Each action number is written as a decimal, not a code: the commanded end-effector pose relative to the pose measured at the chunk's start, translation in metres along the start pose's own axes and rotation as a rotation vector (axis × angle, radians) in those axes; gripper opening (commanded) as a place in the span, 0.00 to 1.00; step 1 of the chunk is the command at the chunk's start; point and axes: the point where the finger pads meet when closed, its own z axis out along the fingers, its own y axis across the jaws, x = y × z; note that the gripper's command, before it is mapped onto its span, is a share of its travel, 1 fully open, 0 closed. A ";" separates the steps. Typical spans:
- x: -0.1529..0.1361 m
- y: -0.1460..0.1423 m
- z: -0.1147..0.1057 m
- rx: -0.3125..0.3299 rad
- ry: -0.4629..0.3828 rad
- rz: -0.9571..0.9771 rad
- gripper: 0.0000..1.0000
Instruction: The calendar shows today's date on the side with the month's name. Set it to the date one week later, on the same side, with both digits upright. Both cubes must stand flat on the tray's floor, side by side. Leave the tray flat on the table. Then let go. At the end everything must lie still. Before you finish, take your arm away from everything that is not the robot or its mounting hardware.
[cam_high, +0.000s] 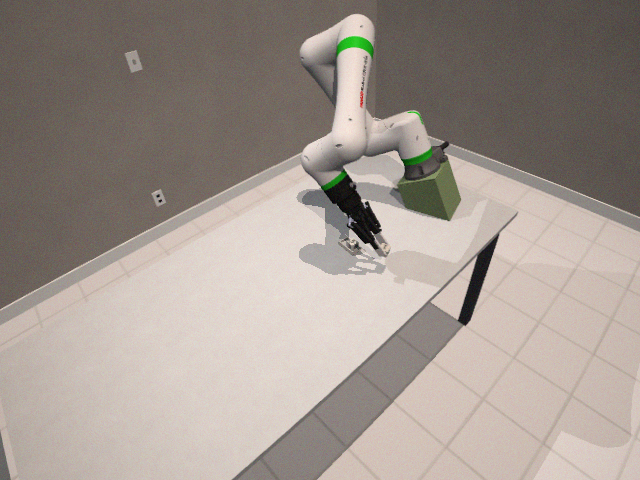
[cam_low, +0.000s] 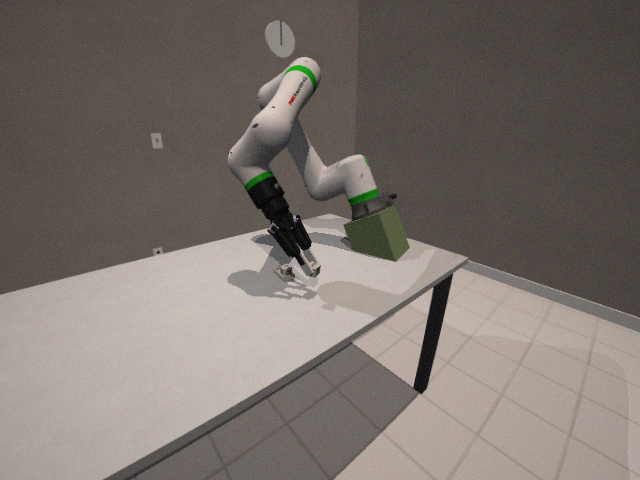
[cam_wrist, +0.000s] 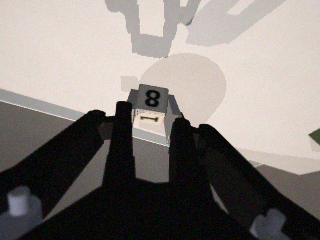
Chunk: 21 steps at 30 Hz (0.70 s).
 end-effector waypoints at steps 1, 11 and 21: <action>0.002 -0.002 -0.001 0.000 -0.140 -0.010 0.17; 0.004 -0.002 -0.001 0.000 -0.140 -0.010 0.17; 0.005 -0.002 -0.001 0.000 -0.140 -0.010 0.17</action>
